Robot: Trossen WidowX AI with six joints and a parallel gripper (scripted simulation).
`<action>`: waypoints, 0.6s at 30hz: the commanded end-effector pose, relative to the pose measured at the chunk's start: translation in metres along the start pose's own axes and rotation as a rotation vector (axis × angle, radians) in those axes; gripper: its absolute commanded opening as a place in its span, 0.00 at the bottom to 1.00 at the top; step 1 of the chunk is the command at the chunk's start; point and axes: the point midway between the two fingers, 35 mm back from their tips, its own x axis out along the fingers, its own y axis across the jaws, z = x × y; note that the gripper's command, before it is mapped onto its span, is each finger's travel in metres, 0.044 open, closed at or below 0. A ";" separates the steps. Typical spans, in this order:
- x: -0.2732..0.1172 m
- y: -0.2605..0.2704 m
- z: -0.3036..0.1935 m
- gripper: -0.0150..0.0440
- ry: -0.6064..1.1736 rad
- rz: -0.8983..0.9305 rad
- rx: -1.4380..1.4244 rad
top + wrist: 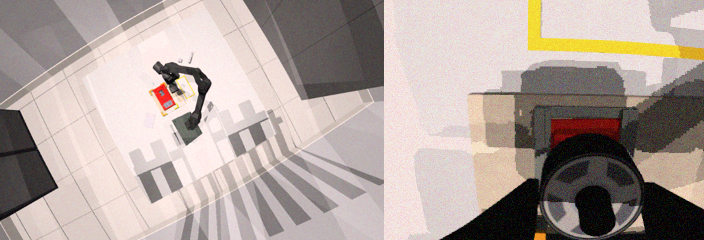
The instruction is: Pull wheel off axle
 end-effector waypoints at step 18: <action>-0.006 0.000 0.000 0.25 0.000 -0.002 0.002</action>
